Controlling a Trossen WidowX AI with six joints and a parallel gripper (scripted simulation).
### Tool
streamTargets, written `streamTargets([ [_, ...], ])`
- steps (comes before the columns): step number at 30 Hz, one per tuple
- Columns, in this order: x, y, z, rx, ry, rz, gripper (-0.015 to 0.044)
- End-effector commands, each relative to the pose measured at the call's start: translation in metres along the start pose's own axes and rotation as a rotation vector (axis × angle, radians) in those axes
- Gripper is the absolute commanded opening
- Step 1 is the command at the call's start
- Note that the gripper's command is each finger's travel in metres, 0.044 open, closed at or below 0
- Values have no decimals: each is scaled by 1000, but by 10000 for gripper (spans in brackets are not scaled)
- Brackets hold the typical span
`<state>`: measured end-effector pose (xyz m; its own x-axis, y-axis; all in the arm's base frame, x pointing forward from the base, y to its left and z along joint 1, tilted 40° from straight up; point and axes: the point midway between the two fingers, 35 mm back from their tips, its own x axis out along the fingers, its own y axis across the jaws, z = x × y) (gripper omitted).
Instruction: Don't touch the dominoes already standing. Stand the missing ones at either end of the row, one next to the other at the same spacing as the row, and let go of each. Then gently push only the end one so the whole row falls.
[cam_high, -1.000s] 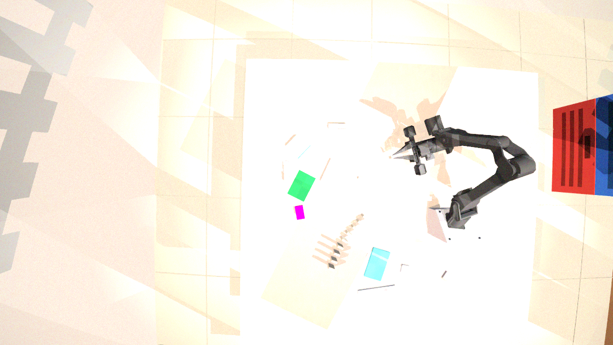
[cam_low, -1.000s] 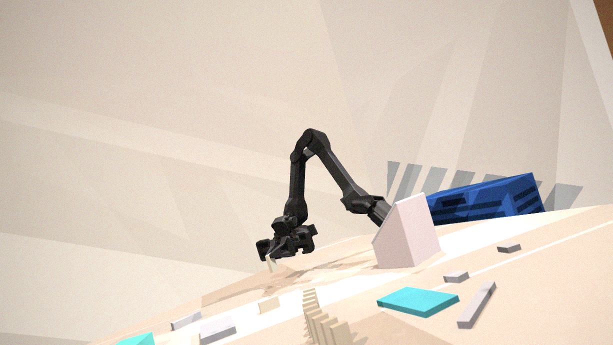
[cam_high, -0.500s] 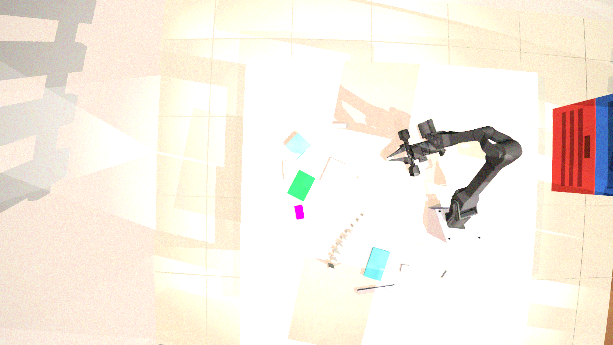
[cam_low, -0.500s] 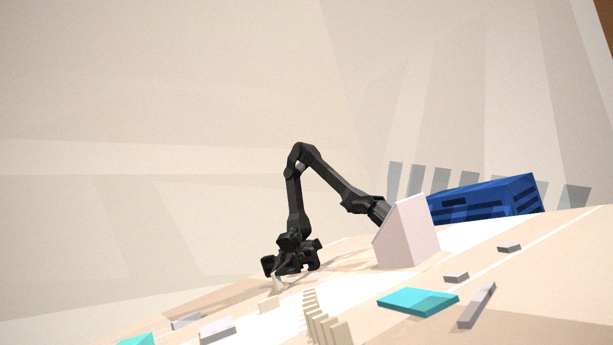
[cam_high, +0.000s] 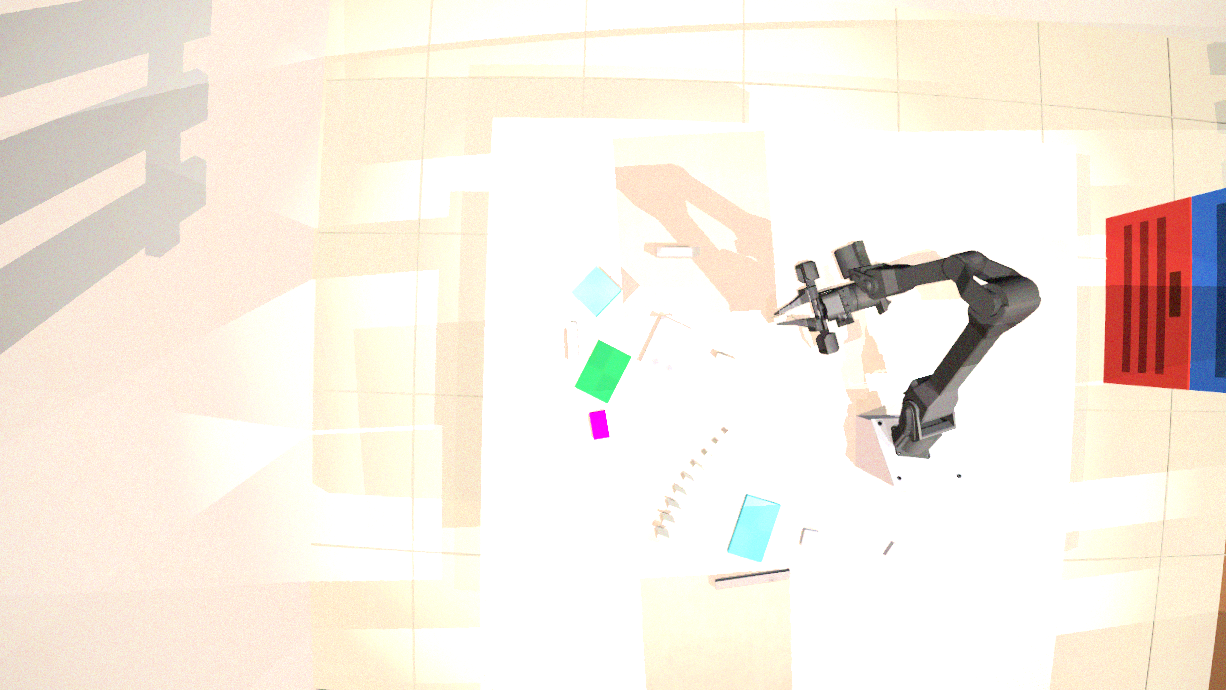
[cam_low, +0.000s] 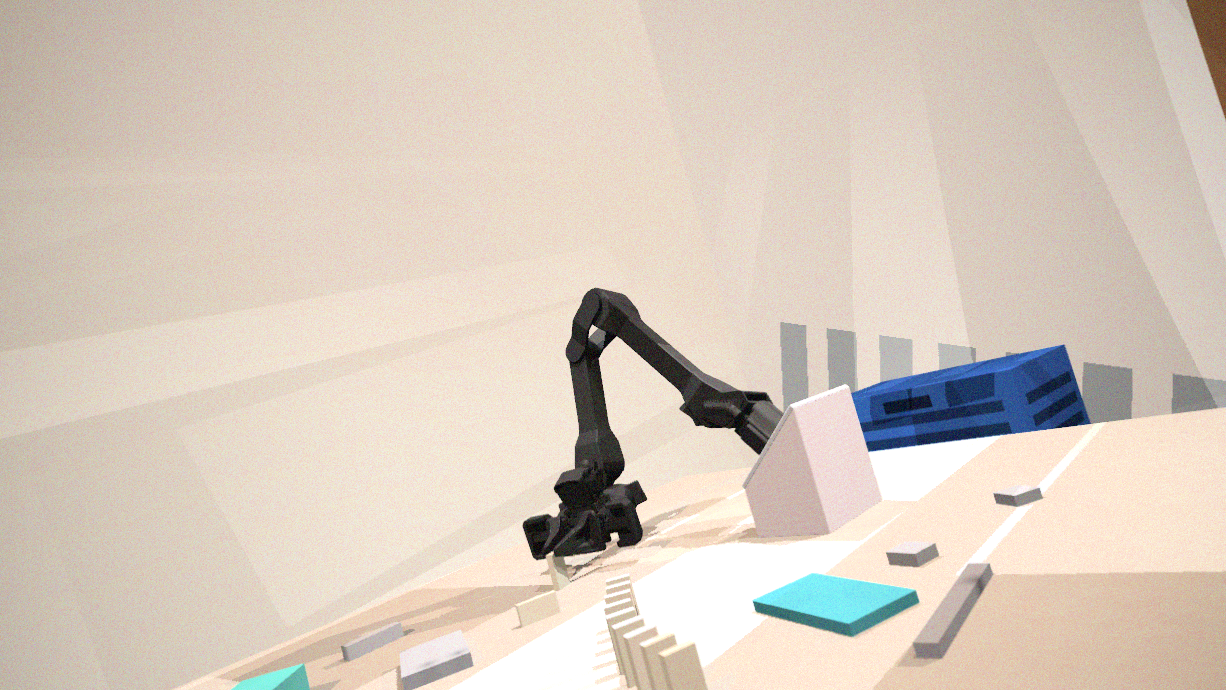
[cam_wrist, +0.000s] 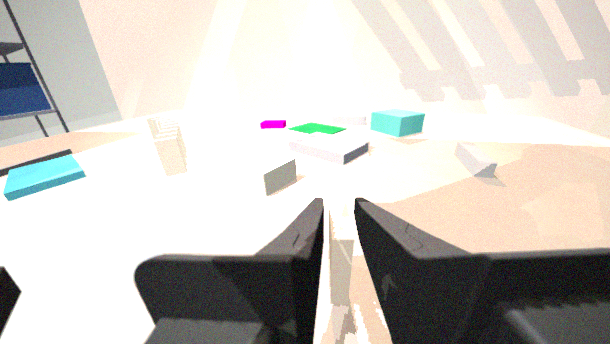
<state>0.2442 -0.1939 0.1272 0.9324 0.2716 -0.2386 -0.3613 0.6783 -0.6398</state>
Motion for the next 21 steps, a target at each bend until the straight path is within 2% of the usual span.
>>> streamTargets([
  [1, 0, 0, 0, -2, -3, -1, 159],
  [12, 0, 0, 1, -2, -3, 0, 440],
  [17, -4, -1, 43, 0, -1, 0, 440],
  [21, -5, 0, 50, 1, -1, 0, 440],
])
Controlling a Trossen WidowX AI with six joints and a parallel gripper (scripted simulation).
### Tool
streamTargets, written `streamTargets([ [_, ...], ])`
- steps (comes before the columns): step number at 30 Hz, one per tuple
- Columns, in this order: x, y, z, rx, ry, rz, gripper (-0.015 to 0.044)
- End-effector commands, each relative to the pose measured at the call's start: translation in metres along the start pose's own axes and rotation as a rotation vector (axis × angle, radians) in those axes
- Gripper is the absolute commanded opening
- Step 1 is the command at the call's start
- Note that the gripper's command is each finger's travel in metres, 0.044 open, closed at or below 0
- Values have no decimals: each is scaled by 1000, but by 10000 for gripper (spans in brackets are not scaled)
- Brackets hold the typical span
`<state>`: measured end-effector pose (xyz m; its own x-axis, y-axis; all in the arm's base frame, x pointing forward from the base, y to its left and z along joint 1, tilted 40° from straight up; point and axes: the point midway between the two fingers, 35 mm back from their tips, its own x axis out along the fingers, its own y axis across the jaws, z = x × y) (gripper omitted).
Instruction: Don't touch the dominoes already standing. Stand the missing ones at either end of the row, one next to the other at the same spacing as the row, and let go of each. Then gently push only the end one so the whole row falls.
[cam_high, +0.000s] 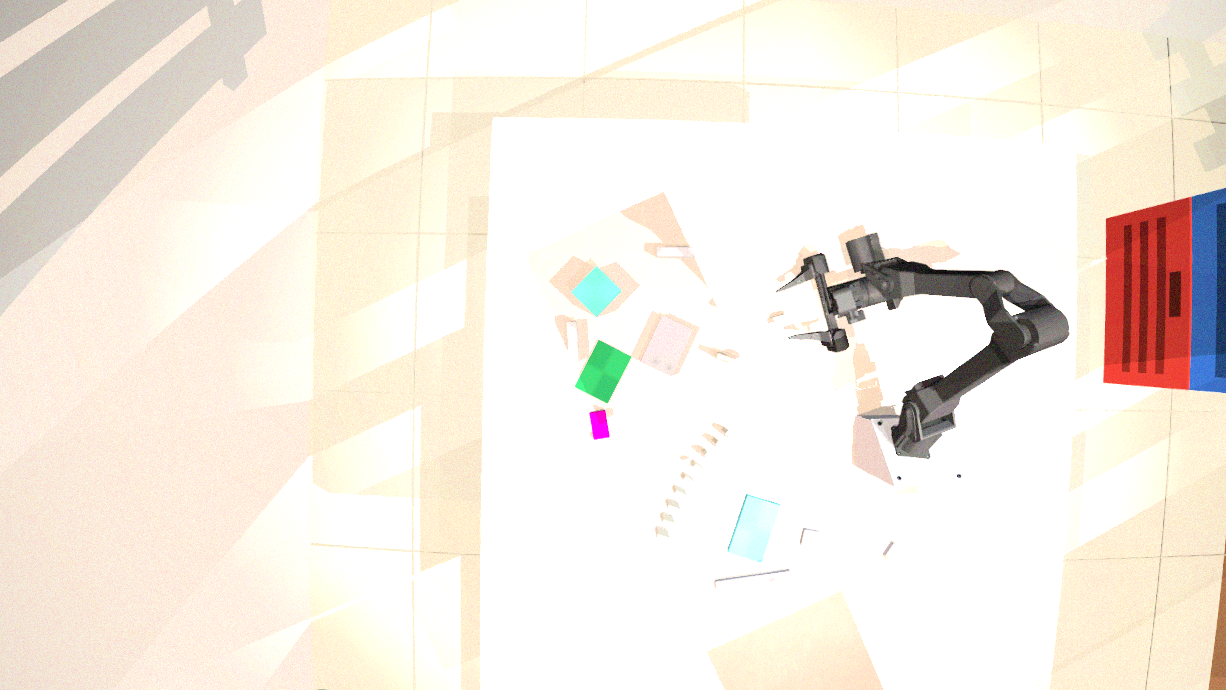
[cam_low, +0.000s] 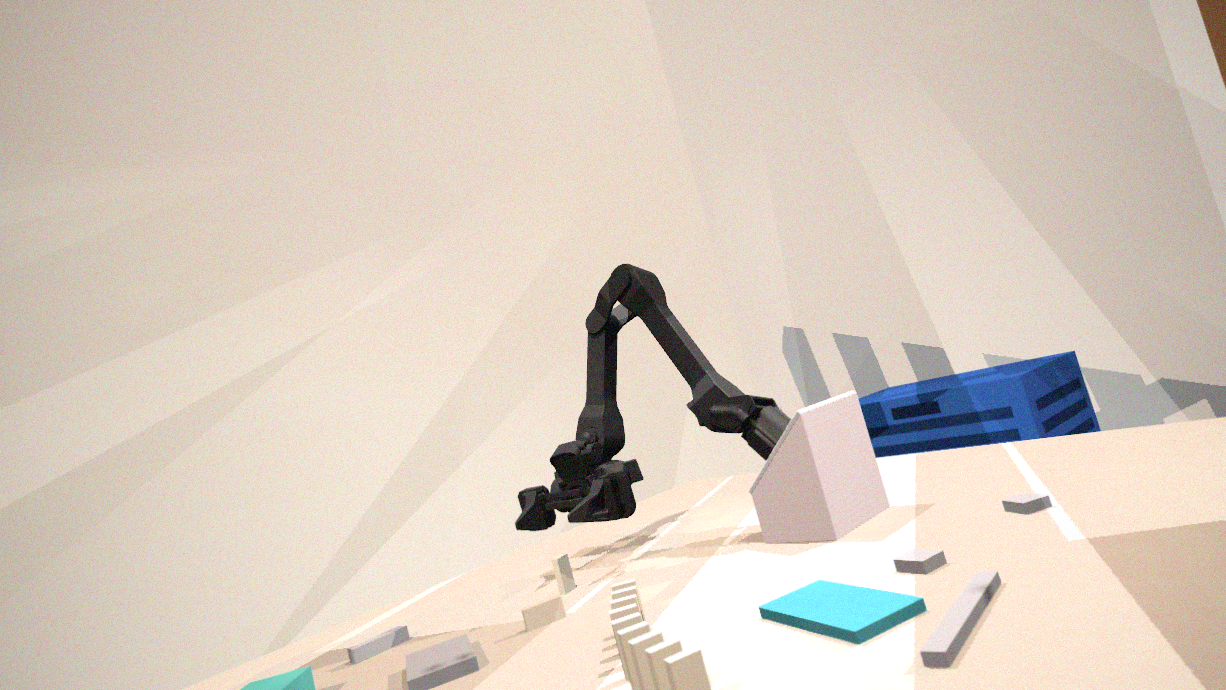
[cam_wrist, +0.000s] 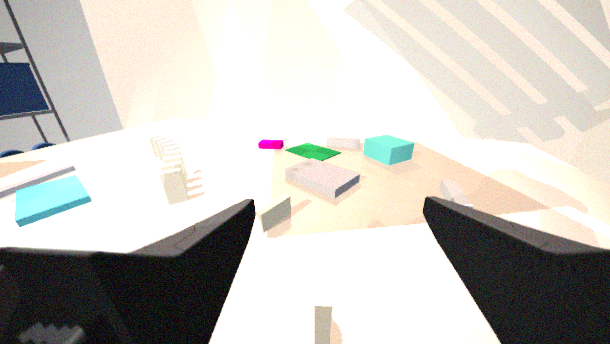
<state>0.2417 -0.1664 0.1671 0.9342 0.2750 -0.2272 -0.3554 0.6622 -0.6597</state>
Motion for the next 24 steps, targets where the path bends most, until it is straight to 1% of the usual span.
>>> streamTargets([
  [1, 0, 6, 2, 27, 10, 5, 440],
  [4, 1, 5, 1, 49, 22, 12, 440],
  [7, 8, 5, -3, 169, 92, 42, 440],
  [11, 20, 2, -10, 427, 263, 70, 440],
  [14, 28, 0, -14, 629, 413, 49, 440],
  [16, 31, -3, -16, 767, 521, 6, 440],
  [19, 34, -8, -16, 956, 672, -101, 440],
  [22, 34, -14, -13, 1124, 797, -258, 440],
  [24, 40, -18, -1, 1203, 850, -365, 440],
])
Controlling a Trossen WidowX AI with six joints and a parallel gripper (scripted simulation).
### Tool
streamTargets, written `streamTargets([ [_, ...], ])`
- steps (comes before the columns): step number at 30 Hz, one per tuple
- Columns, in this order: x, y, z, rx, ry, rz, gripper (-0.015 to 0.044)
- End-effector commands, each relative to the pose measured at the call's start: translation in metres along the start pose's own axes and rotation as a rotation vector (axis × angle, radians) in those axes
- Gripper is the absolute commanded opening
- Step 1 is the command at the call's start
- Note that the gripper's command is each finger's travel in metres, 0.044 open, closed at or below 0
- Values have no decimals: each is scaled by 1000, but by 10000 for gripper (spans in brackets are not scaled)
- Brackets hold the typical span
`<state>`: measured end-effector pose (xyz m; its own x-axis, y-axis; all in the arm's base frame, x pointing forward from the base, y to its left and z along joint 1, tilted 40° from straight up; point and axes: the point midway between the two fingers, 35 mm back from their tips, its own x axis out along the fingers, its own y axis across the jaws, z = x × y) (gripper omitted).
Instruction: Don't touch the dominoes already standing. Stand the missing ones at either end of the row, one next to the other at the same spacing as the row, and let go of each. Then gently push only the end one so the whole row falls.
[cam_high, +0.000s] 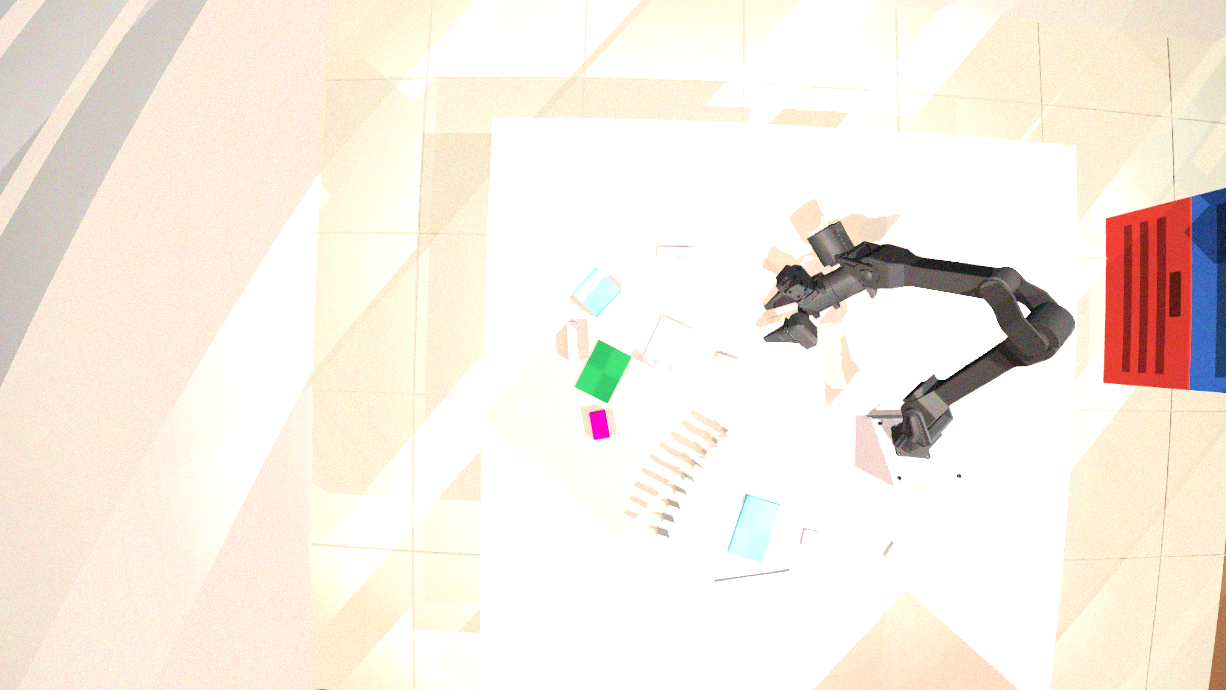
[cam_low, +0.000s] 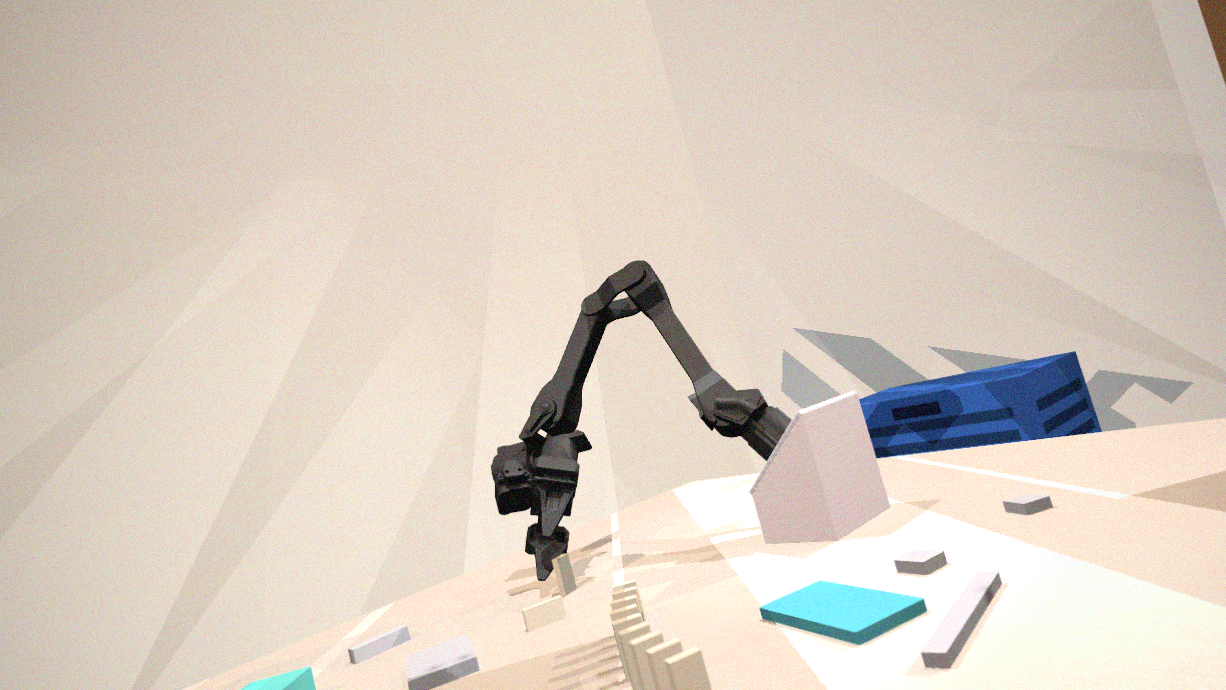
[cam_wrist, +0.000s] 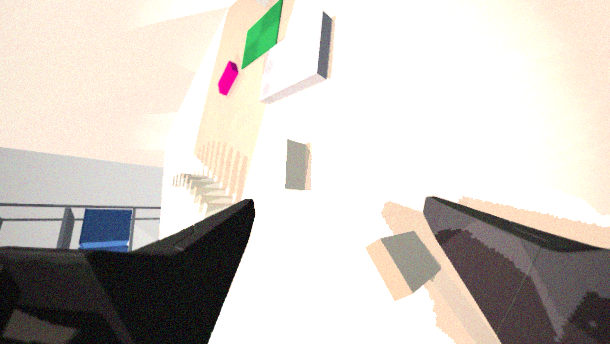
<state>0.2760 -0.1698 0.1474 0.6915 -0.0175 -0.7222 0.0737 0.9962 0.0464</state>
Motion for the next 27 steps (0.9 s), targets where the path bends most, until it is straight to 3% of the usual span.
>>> streamTargets([
  [1, -12, 8, 27, 408, 90, -280, 440],
  [6, -19, 23, 27, 638, 128, -500, 440],
  [12, -41, 39, 13, 750, 116, -886, 440],
  [27, -41, 38, 13, 762, 105, -899, 440],
])
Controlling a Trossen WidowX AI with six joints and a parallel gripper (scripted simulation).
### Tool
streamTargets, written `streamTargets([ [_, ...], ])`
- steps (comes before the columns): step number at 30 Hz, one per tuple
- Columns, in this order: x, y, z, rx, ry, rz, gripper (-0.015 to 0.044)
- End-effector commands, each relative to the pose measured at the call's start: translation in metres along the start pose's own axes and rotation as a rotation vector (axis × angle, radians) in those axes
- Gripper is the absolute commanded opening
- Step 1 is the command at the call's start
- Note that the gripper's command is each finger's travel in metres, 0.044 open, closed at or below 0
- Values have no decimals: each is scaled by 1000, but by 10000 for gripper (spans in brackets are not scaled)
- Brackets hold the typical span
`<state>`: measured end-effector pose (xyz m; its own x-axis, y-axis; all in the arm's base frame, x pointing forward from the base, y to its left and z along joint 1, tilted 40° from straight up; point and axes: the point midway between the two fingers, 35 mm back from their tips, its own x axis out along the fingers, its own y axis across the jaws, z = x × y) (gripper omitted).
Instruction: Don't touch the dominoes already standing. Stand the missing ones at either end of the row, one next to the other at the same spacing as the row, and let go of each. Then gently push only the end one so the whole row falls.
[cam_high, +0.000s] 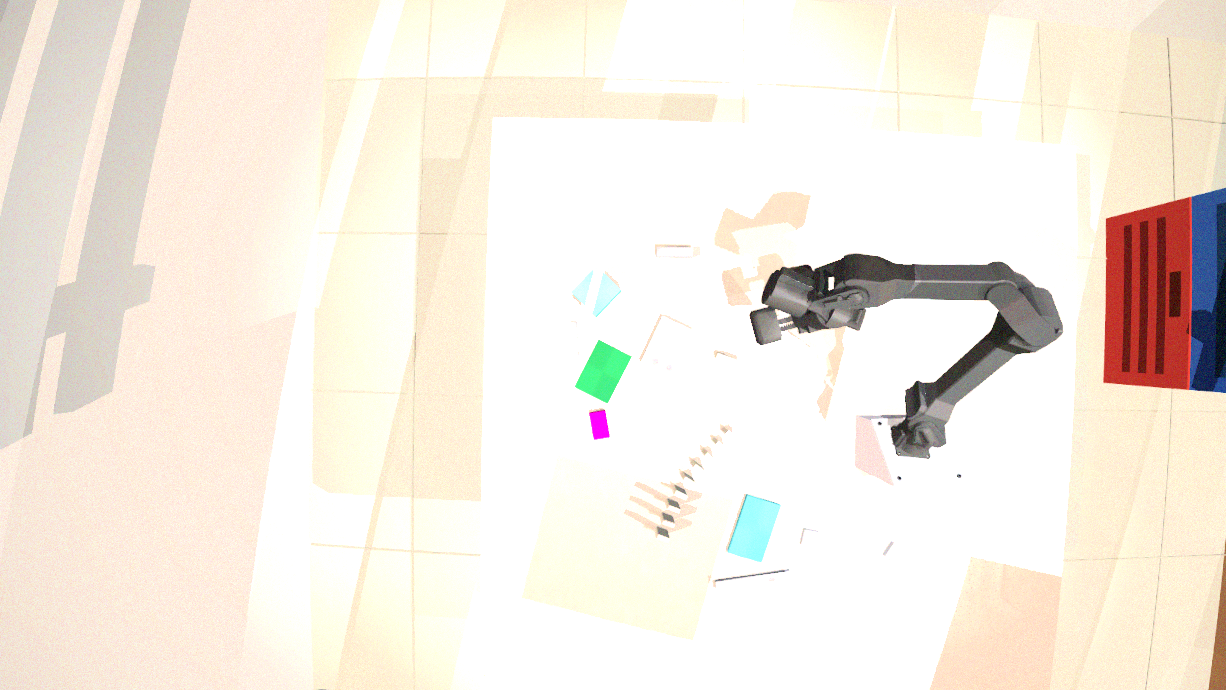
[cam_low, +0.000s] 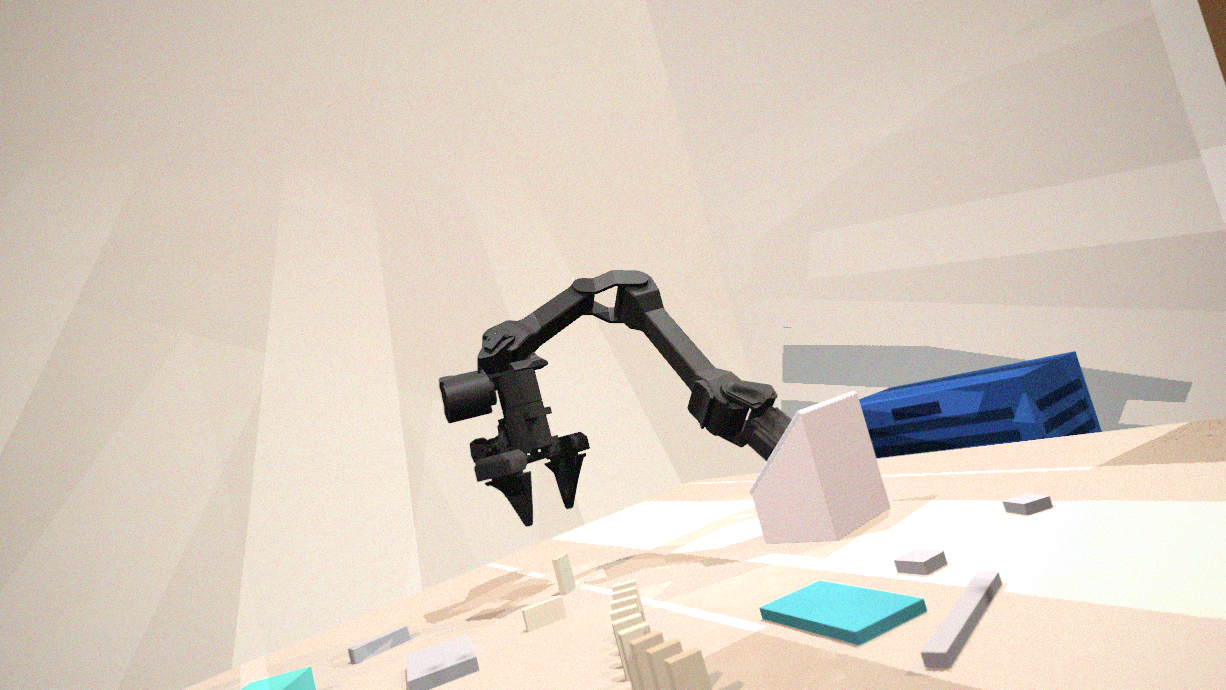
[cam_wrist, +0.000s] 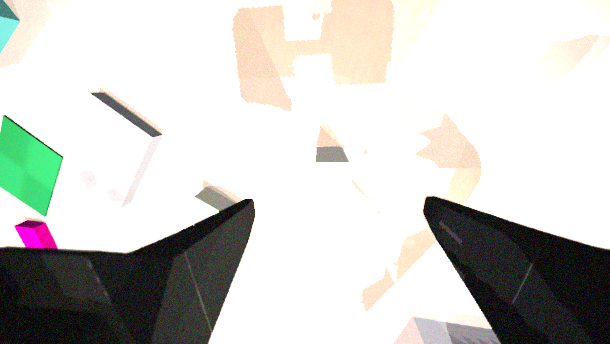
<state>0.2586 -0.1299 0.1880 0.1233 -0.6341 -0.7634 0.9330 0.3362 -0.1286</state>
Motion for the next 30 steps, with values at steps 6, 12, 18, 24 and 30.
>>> streamTargets([
  [6, 51, 0, 2, 9, -9, -15, 440],
  [12, 65, -2, 2, 9, -11, -15, 440],
  [18, 74, -2, 2, 9, -12, -15, 440],
  [24, 79, -2, 2, 9, -13, -16, 440],
  [30, 79, -2, 2, 9, -13, -16, 282],
])
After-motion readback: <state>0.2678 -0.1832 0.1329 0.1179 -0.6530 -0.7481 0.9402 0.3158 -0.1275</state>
